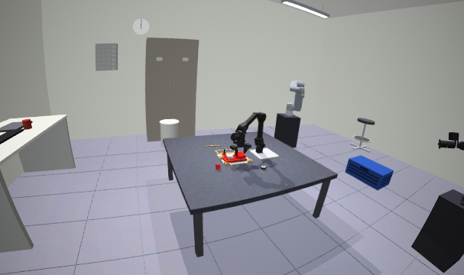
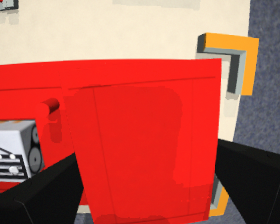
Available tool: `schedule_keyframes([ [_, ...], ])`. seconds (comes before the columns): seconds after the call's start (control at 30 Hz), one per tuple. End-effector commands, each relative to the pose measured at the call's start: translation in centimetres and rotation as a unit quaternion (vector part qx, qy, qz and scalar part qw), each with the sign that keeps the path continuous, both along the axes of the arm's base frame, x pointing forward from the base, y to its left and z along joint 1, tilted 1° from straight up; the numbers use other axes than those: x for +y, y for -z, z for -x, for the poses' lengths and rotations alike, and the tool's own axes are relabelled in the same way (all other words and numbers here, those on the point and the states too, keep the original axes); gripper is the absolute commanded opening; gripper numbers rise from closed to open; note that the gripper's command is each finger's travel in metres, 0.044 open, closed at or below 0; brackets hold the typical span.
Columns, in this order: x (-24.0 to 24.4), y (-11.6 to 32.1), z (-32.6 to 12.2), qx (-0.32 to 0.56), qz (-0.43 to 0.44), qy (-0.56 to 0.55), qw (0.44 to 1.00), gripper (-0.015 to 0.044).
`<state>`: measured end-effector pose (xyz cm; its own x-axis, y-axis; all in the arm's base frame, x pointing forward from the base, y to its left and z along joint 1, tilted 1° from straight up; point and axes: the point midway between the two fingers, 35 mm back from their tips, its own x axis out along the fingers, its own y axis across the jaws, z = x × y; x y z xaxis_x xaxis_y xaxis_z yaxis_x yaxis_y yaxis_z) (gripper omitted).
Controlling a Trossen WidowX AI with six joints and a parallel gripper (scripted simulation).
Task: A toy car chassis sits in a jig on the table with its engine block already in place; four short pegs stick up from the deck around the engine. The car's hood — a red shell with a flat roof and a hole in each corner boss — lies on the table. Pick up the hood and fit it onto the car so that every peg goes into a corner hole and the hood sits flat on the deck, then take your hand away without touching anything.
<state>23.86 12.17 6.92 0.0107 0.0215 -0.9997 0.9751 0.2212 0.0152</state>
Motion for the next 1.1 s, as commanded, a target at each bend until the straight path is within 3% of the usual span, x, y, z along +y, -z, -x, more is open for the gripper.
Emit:
schedule_keyframes([
  [0.0,0.1,-1.1,-0.3,-0.006,-0.003,0.0,1.0,0.0],
  [0.83,0.0,-6.2,0.0,-0.003,-0.001,-0.001,1.0,0.0],
  [1.07,0.2,-6.5,-1.1,-0.005,0.0,-0.091,0.996,0.0],
])
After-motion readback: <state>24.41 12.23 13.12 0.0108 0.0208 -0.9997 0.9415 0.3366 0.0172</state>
